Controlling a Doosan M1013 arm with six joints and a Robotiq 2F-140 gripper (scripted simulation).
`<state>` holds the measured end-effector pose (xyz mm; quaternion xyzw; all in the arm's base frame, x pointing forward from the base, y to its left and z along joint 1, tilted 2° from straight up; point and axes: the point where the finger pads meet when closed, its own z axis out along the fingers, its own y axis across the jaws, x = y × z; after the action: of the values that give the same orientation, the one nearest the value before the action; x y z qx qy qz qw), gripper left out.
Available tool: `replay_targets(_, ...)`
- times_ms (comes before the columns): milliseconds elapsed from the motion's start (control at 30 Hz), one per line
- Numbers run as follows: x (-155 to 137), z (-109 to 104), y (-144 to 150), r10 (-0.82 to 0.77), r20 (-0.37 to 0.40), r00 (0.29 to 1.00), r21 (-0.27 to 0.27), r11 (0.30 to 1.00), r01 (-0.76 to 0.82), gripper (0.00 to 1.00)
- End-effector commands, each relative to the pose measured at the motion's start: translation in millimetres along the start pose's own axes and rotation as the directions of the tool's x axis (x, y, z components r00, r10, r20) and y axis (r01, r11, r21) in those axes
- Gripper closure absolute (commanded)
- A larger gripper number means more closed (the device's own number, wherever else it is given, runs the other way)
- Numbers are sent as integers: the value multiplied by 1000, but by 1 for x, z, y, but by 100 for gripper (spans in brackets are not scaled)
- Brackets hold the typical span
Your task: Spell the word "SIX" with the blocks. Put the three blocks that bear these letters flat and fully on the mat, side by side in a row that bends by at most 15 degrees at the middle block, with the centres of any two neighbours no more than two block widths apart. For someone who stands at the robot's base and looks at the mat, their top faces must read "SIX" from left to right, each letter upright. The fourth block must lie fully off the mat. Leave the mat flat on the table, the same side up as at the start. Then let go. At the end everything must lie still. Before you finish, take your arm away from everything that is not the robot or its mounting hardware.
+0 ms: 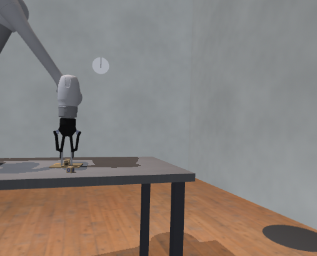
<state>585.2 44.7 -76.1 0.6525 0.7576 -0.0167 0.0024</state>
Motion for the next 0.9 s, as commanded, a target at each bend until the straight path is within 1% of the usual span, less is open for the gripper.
replay_targets(0,-3,-4,0,8,2,1000,-2,1000,-8,75)
replay_targets(100,-3,-14,0,8,2,1000,-2,1000,-8,75)
replay_targets(233,-3,-34,0,8,2,1000,-2,1000,-8,75)
replay_targets(300,-3,-34,0,8,2,1000,-2,1000,-8,75)
replay_targets(467,-3,-62,0,8,2,1000,-2,1000,-8,75)
replay_targets(600,-2,-78,0,8,2,1000,-2,1000,-8,75)
replay_targets(700,-2,-85,0,8,2,1000,-2,1000,-8,75)
replay_targets(867,-2,-87,0,8,2,1000,-2,1000,-8,75)
